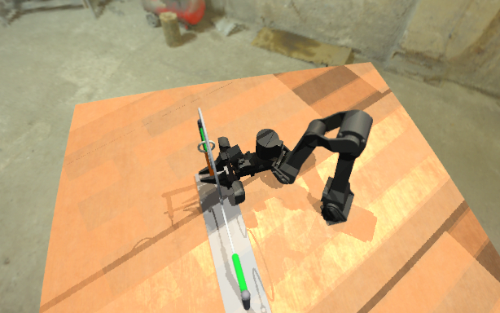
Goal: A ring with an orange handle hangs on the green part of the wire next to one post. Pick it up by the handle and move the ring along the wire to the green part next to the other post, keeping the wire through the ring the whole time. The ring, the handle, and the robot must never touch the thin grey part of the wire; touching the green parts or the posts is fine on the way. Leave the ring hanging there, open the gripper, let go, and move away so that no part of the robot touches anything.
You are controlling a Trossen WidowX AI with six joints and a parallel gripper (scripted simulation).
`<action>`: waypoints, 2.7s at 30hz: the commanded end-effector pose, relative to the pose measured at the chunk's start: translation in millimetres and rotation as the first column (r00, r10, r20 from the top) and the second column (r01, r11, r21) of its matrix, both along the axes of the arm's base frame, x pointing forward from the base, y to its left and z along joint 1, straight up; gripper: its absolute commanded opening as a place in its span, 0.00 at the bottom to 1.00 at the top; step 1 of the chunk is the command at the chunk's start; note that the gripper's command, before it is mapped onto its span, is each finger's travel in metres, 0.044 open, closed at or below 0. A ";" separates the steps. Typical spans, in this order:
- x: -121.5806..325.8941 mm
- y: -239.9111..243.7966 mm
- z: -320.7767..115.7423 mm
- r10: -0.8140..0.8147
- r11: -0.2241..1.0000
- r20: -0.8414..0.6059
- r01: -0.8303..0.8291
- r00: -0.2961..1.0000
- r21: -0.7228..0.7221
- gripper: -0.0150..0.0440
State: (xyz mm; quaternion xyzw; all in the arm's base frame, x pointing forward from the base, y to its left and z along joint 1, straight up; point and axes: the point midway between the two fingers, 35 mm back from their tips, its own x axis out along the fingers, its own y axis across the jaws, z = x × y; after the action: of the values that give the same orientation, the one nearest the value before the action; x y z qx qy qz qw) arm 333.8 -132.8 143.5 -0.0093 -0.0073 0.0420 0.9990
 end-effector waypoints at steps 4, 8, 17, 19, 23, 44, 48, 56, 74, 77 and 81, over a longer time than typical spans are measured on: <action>0.0 0.0 0.0 0.000 1.000 0.000 0.000 1.000 0.000 0.19; 0.0 0.0 0.0 0.000 1.000 0.000 0.000 1.000 0.000 0.01; 0.0 -0.1 1.6 -0.001 1.000 0.000 0.001 1.000 0.001 0.00; 0.1 -0.2 3.9 -0.003 1.000 0.000 0.003 1.000 0.002 0.00; 0.1 -0.4 9.3 -0.006 1.000 0.000 0.006 1.000 0.005 0.00; 0.0 -0.4 9.6 -0.007 1.000 0.000 0.007 1.000 0.005 0.00; 0.0 -0.4 9.6 -0.007 1.000 0.000 0.007 1.000 0.005 0.00; -0.5 7.1 9.5 -0.006 1.000 0.000 0.006 1.000 0.007 0.00; -1.8 26.4 9.3 -0.005 1.000 -0.002 0.005 1.000 0.019 0.00; -2.1 30.3 9.3 -0.005 1.000 -0.003 0.005 1.000 0.027 0.00; -2.5 36.2 9.3 -0.005 0.999 -0.004 0.005 1.000 0.043 0.00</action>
State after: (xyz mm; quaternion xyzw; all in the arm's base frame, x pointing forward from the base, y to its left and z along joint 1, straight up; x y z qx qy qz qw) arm 332.7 -102.0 153.1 0.0028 -0.0069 0.0411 0.9991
